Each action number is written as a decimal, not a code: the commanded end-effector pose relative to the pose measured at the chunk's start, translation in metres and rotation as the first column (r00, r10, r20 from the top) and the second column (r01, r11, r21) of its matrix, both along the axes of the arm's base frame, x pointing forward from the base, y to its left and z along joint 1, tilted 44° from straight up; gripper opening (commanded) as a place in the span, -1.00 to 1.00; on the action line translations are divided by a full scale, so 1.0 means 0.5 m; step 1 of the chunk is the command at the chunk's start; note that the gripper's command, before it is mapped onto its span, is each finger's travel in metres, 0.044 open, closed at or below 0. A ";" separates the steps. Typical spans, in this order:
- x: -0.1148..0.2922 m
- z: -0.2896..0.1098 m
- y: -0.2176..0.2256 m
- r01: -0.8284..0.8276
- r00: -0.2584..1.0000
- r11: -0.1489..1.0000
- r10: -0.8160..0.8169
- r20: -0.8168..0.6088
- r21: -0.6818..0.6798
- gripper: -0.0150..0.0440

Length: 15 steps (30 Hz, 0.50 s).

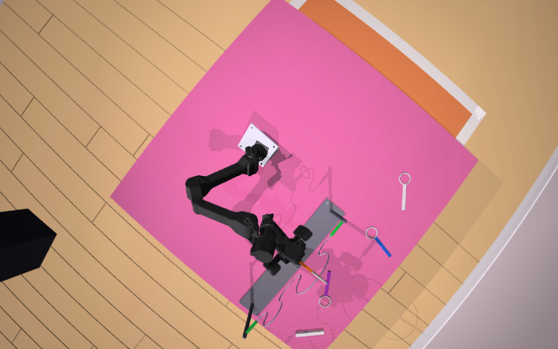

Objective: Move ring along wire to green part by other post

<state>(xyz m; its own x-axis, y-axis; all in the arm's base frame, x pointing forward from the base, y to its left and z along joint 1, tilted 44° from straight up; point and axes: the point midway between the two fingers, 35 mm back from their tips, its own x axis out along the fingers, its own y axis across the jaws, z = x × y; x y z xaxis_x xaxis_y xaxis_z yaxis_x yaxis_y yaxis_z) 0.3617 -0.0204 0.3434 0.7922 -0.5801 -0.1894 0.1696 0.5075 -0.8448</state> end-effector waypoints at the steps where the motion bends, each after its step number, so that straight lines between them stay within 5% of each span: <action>1: -0.005 0.008 -0.003 0.001 1.000 0.999 0.000 0.003 -0.040 -1.00; 15: -0.005 0.019 -0.010 -0.006 1.000 0.977 0.001 -0.022 -0.212 -1.00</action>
